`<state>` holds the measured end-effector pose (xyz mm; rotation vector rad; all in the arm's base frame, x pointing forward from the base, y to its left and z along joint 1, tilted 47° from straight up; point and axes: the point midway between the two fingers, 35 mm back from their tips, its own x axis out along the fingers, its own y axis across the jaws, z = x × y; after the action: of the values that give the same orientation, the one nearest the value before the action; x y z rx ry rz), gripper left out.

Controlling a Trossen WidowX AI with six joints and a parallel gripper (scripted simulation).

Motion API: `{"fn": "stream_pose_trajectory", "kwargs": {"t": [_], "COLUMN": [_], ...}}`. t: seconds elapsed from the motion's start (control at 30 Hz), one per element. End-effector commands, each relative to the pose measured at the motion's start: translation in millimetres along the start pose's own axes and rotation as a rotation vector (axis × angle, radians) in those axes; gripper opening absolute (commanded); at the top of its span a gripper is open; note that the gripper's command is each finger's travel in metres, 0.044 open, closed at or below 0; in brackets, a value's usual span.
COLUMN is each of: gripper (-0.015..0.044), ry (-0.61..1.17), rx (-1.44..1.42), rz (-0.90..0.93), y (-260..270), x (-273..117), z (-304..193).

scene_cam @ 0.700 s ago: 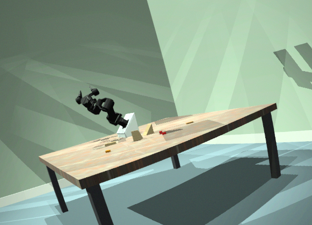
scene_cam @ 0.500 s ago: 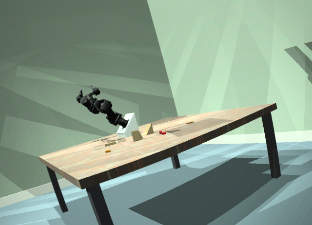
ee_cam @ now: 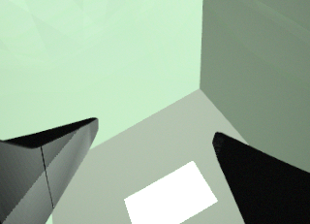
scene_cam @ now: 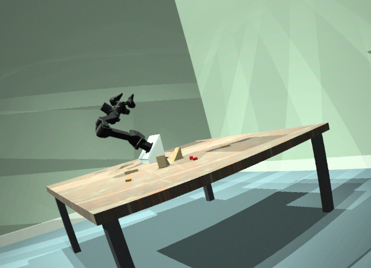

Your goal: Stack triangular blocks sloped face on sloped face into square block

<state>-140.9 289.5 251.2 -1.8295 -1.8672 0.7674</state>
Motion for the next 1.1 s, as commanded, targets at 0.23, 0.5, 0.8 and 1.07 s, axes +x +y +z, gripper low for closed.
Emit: {"fn": "stream_pose_trajectory", "kwargs": {"t": [0.23,0.5,0.8,1.07], "gripper": [0.0440,0.0440,0.0440,0.0440], "ry": [0.013,0.103,0.308,0.566], "rx": [0.126,0.338,0.573,0.737], "rz": [0.522,0.956,1.564,2.108], "y": [123.9,234.0,367.5,449.9], "x": [62.2,67.4,14.3,-73.8], "z": [-0.4,-12.8,-20.8,-18.7]}}
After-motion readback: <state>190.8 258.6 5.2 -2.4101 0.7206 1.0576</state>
